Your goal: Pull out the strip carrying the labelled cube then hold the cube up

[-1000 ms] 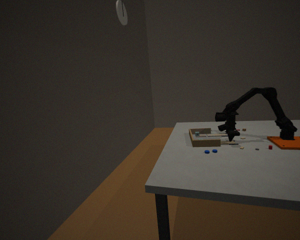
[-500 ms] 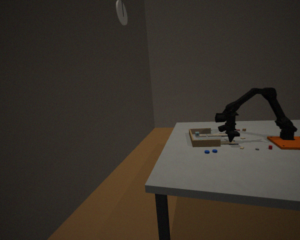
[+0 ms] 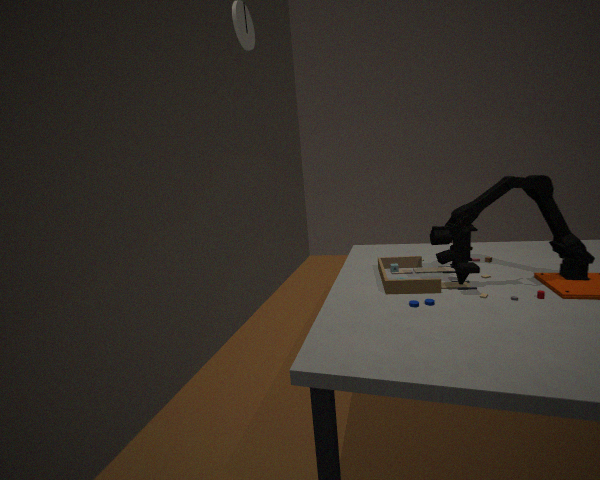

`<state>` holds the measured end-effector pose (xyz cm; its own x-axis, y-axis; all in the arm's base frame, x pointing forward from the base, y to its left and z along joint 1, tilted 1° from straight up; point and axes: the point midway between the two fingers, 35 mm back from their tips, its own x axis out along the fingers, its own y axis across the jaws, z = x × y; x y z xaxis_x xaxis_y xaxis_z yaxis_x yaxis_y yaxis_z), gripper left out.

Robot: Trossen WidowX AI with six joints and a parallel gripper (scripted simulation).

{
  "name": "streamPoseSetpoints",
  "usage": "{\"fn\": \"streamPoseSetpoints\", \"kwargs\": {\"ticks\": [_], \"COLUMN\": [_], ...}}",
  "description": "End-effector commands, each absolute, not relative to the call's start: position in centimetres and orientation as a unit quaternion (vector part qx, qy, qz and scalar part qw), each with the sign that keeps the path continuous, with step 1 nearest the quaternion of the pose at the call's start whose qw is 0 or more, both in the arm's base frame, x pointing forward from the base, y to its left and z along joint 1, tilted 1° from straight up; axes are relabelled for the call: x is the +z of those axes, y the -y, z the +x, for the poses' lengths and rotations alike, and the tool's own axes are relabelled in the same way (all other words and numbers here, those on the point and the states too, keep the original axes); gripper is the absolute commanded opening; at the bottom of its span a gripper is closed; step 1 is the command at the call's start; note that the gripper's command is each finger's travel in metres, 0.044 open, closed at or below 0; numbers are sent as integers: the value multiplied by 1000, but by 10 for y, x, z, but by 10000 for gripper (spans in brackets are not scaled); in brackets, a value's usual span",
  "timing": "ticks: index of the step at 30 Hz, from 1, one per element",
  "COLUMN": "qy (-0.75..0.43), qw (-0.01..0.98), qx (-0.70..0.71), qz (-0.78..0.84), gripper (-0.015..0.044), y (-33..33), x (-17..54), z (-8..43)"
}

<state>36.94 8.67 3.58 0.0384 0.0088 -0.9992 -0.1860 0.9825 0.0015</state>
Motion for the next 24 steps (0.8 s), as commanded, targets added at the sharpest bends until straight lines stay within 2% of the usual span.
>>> {"fn": "streamPoseSetpoints", "kwargs": {"ticks": [1, 24], "qy": [-691, -691], "qw": [717, 717], "qx": [69, 69], "qz": [-62, -62], "gripper": [0, 0], "y": [-87, -87], "x": [35, 32], "z": [369, 370]}}
